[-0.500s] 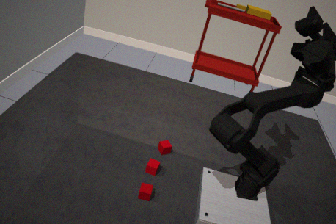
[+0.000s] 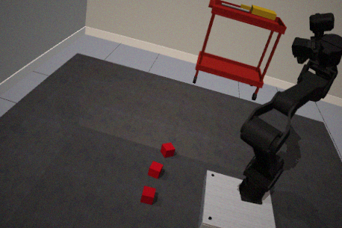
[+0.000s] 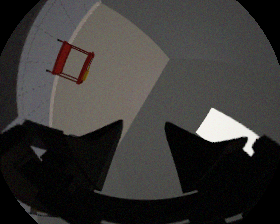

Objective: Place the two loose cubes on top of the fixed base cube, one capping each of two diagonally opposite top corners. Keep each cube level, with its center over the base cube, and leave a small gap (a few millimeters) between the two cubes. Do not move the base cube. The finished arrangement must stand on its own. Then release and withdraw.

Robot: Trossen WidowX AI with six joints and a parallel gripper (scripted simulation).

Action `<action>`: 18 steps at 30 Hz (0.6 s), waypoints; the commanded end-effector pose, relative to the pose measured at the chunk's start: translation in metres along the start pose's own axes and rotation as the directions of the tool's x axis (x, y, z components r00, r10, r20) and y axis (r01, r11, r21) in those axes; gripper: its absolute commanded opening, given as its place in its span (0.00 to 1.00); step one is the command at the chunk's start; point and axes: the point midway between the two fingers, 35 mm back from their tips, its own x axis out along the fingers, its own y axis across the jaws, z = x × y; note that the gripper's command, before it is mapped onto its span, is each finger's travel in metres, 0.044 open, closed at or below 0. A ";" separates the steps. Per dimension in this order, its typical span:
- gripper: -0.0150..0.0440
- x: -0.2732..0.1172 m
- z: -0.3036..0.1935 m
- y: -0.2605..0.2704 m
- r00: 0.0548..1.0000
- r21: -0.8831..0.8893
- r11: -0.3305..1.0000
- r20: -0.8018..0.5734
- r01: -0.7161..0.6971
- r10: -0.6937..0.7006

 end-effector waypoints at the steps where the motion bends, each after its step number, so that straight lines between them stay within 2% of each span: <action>1: 0.70 0.017 0.017 0.021 0.996 0.186 0.980 0.060 -0.076 0.066; 10: 0.70 0.045 0.079 0.062 0.945 0.466 0.830 0.253 -0.306 0.207; 18: 0.70 0.052 0.154 0.086 0.827 0.547 0.633 0.468 -0.548 0.312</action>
